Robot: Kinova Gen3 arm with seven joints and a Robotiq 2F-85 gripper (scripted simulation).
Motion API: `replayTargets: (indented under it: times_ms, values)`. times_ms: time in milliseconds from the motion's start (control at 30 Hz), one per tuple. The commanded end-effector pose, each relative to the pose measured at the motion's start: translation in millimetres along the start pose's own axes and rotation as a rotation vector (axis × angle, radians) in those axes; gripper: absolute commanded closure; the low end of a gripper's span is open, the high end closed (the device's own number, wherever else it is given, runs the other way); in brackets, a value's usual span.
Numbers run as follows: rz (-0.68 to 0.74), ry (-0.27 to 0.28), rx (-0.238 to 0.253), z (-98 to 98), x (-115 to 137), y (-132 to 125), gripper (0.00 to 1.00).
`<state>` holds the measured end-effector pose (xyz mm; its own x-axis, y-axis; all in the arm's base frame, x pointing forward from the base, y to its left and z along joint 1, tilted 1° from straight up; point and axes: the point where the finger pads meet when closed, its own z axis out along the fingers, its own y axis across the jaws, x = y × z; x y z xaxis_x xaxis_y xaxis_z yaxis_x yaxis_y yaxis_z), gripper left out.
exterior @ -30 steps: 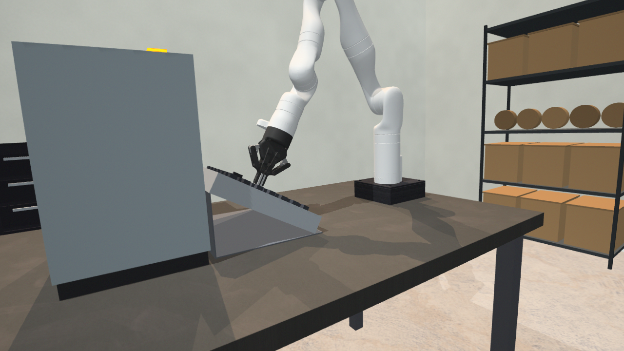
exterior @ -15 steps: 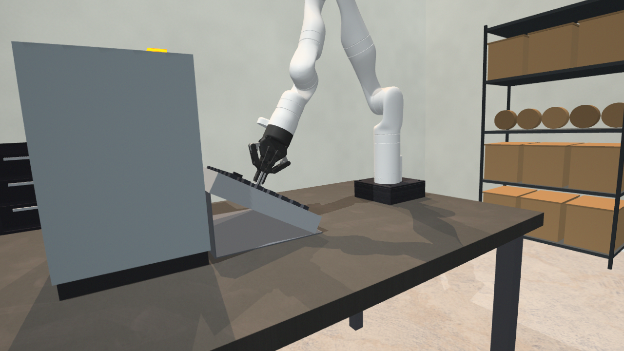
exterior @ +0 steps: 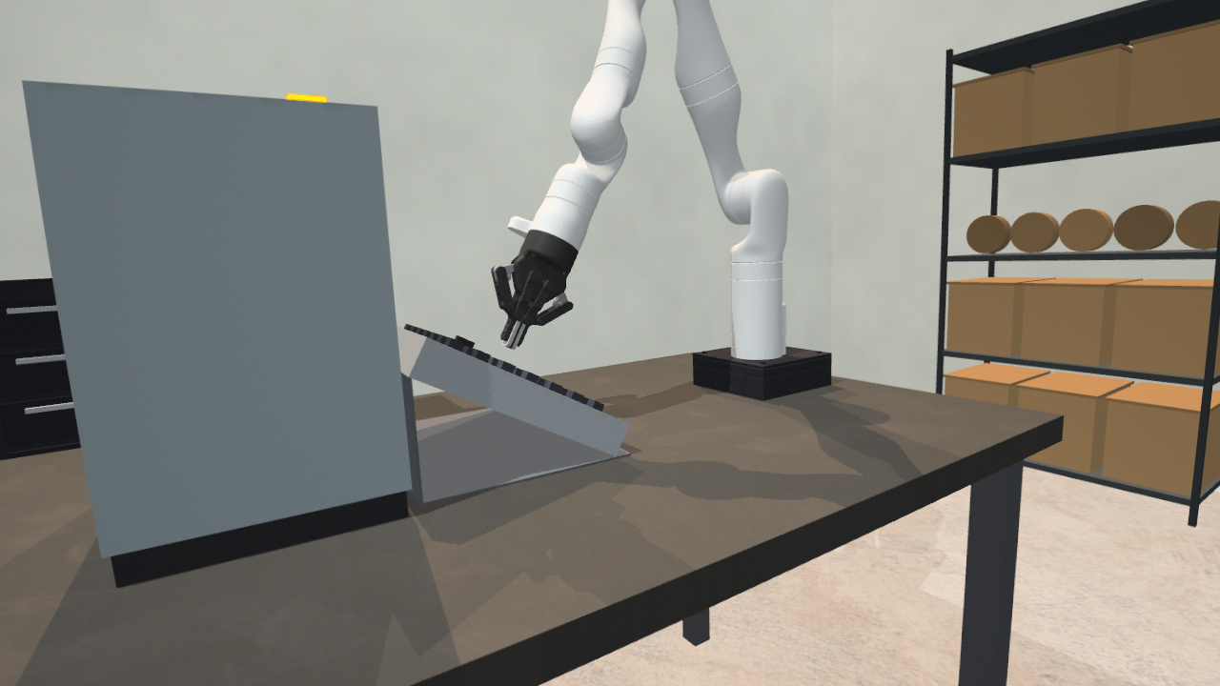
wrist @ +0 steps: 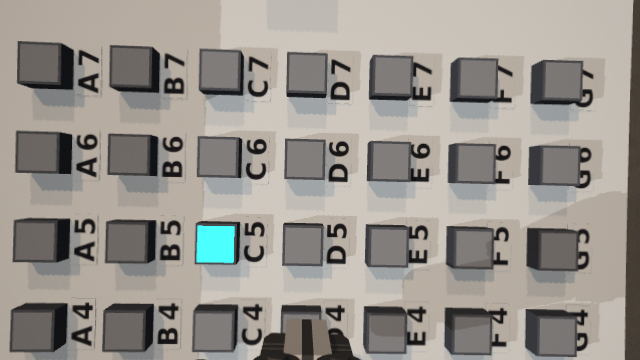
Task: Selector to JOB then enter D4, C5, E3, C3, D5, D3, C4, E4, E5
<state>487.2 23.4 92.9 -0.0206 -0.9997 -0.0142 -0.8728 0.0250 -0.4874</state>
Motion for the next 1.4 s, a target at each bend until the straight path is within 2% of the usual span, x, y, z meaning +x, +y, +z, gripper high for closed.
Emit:
replayTargets:
  times_ms: [0, 433, 600, 933, 1000, 1067, 1367]
  values:
    - [-0.006, -0.002, 0.0, -5.9, -3, 0, 0.9]
    - [-0.004, -0.002, 0.0, -8.3, -3, 0, 0.9]
    - [0.059, -0.001, 0.0, -9.4, 5, 0, 0.9]
    - [0.469, 0.003, 0.008, -13.9, 48, -4, 0.9]
    - [0.469, 0.003, 0.008, -13.9, 48, -4, 0.9]
    - [0.592, 0.003, 0.006, -14.7, 60, -3, 0.9]
    - [0.965, 0.002, 0.007, -18.7, 98, -5, 0.9]
